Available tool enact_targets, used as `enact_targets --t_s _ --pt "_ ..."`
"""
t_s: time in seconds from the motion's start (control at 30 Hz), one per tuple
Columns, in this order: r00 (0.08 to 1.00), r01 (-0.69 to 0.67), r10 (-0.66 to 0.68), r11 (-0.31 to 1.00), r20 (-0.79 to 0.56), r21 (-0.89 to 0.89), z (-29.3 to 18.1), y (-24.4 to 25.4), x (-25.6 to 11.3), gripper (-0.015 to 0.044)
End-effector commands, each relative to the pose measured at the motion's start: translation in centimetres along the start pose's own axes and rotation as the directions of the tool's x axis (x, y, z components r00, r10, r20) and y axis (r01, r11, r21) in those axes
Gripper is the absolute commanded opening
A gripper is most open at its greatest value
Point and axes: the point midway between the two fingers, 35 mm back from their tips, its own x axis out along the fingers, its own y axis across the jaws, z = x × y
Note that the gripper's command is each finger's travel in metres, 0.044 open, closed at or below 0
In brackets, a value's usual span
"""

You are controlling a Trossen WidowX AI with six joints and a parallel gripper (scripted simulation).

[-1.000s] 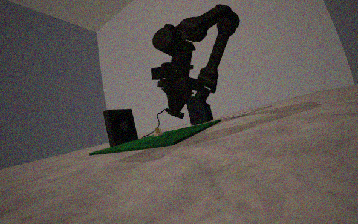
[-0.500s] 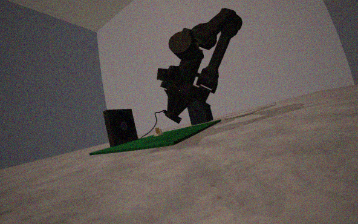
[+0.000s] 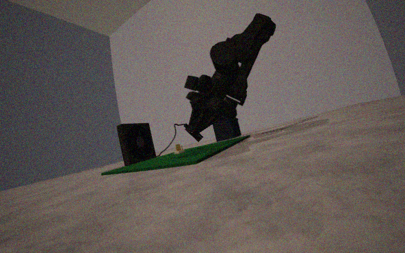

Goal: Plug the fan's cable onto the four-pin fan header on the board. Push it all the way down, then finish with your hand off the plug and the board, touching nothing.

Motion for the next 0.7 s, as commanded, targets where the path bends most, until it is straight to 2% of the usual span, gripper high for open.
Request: enact_targets --t_s 0.0,0.67 --pt "0.999 0.004 -0.005 1.000 0.047 0.010 -0.17 -0.09 -0.07 0.0000" --pt "0.951 -0.047 0.020 0.996 0.308 0.082 -0.31 0.47 -0.96 0.0000"
